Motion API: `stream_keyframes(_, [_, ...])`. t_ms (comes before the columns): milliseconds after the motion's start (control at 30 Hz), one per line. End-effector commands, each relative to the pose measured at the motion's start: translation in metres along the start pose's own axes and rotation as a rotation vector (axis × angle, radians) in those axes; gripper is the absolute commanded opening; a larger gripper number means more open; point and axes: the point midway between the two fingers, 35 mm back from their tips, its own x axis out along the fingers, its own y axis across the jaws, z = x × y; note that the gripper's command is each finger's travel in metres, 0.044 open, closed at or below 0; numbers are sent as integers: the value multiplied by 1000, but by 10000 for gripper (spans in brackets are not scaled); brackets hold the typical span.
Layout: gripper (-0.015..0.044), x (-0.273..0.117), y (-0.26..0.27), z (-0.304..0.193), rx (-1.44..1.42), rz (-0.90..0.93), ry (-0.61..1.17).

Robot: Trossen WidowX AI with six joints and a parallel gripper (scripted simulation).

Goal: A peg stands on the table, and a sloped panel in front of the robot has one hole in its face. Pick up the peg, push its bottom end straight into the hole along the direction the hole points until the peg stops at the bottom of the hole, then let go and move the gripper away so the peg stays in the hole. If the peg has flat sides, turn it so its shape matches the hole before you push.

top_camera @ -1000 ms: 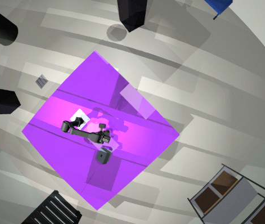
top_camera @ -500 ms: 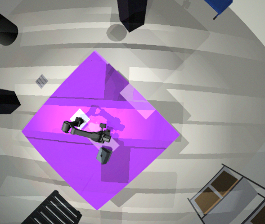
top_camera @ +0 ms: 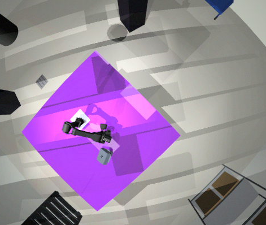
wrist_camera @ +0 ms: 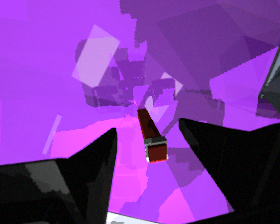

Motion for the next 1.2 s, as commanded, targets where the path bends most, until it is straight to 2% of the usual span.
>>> stream_keyframes(0, [204,-1,0,0,0,1,-1])
stream_keyframes(233, [20,-1,0,0,0,1,-1])
stream_keyframes(333, [0,-1,0,0,0,1,-1])
stream_keyframes(600, [0,-6,0,1,0,1,-1])
stream_keyframes(1167, [0,-63,-1,4,-5,3,-2])
